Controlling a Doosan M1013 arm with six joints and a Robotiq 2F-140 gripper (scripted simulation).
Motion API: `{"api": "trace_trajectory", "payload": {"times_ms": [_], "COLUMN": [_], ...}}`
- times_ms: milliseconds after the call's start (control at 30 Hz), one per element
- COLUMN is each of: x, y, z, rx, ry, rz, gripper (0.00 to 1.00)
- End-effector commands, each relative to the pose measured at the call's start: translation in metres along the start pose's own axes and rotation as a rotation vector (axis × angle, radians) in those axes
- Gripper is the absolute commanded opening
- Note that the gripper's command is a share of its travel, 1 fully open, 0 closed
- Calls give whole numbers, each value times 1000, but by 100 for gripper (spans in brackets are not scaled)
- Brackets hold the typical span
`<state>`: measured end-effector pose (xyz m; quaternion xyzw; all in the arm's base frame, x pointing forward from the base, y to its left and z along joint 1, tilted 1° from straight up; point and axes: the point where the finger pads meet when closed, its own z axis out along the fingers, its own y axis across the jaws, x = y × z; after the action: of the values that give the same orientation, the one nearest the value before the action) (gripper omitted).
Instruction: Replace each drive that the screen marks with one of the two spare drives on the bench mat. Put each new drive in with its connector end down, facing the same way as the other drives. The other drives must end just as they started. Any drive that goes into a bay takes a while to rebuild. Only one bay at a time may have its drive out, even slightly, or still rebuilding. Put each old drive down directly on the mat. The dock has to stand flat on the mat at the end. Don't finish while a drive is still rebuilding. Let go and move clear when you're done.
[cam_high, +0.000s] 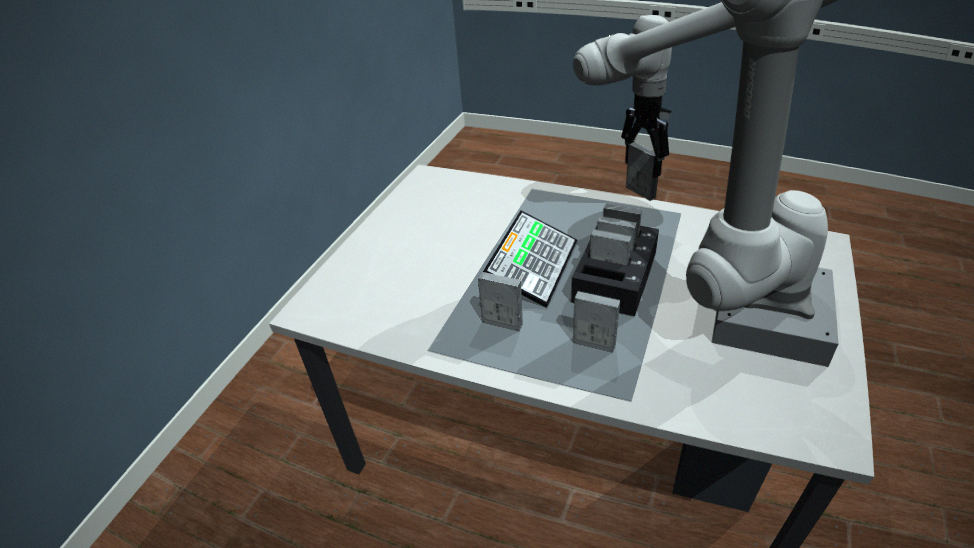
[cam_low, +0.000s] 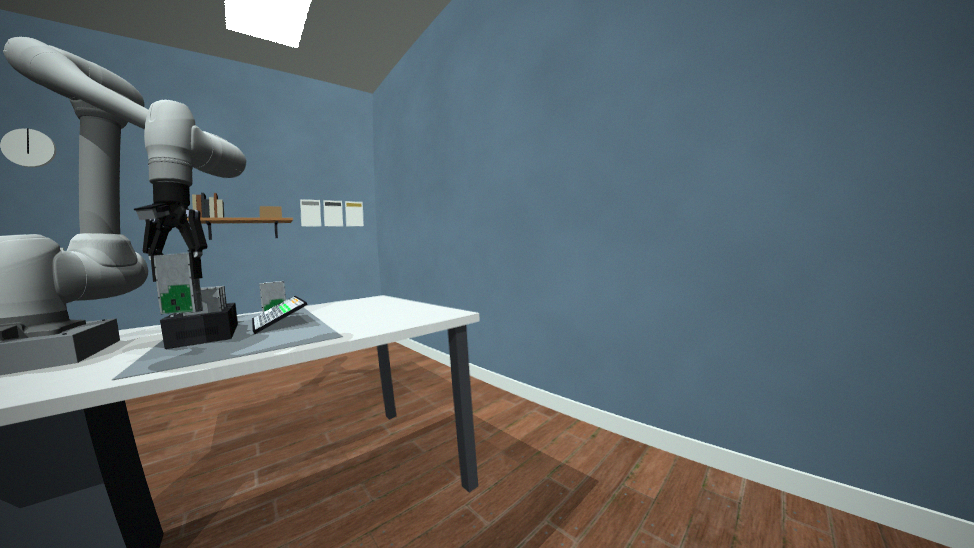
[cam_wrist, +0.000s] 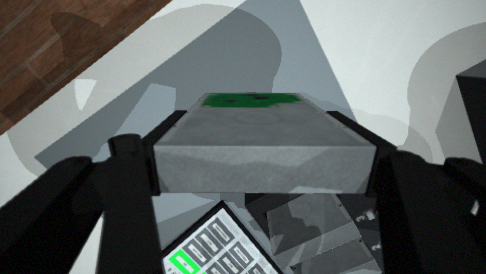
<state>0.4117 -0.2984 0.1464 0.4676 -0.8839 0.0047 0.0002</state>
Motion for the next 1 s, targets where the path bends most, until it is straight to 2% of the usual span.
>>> {"api": "trace_trajectory", "payload": {"times_ms": [0, 333, 967], "x": [0, 0, 0], "y": [0, 0, 0], "z": [-12, -44, -68], "rx": [1, 1, 1], "ry": [0, 0, 0], "rz": [0, 0, 0], "gripper": [10, 10, 10]}}
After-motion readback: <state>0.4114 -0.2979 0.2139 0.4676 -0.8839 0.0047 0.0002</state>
